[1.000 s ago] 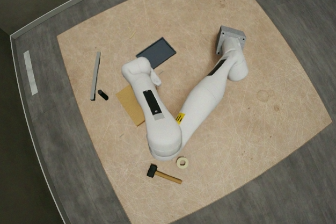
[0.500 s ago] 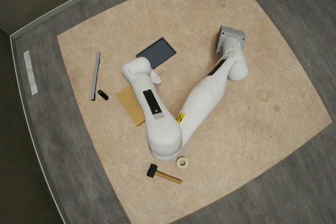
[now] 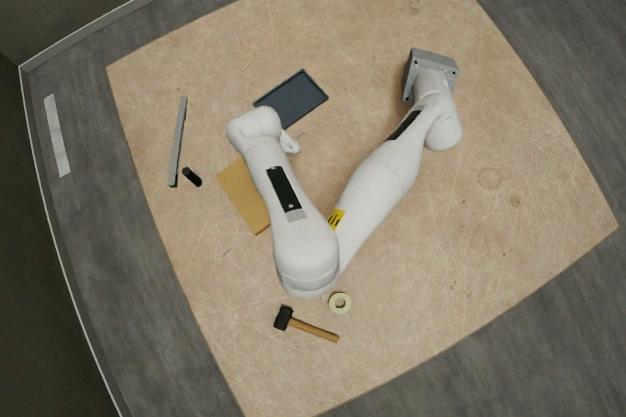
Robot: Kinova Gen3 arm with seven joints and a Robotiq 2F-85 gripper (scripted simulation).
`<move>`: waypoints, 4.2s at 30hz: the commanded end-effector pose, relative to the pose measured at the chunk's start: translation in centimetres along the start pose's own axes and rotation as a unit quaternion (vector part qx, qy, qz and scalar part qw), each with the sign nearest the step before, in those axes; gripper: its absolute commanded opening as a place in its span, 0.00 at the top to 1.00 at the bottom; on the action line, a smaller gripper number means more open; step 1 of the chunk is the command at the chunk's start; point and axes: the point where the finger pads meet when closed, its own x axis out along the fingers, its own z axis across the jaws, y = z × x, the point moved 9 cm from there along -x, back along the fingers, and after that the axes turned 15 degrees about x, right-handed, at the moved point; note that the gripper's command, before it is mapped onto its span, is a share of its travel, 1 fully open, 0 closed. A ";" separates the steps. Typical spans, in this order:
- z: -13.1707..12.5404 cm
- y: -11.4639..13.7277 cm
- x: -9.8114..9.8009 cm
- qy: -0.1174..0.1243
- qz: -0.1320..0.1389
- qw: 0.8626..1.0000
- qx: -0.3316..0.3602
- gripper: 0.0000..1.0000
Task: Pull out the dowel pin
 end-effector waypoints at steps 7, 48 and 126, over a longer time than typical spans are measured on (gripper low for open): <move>0.0 0.0 -0.1 0.000 -0.001 0.999 -0.032 0.90; 0.0 0.0 -0.1 0.001 -0.001 0.986 -0.169 0.90; 0.0 0.0 -0.2 0.001 -0.001 0.990 -0.140 0.90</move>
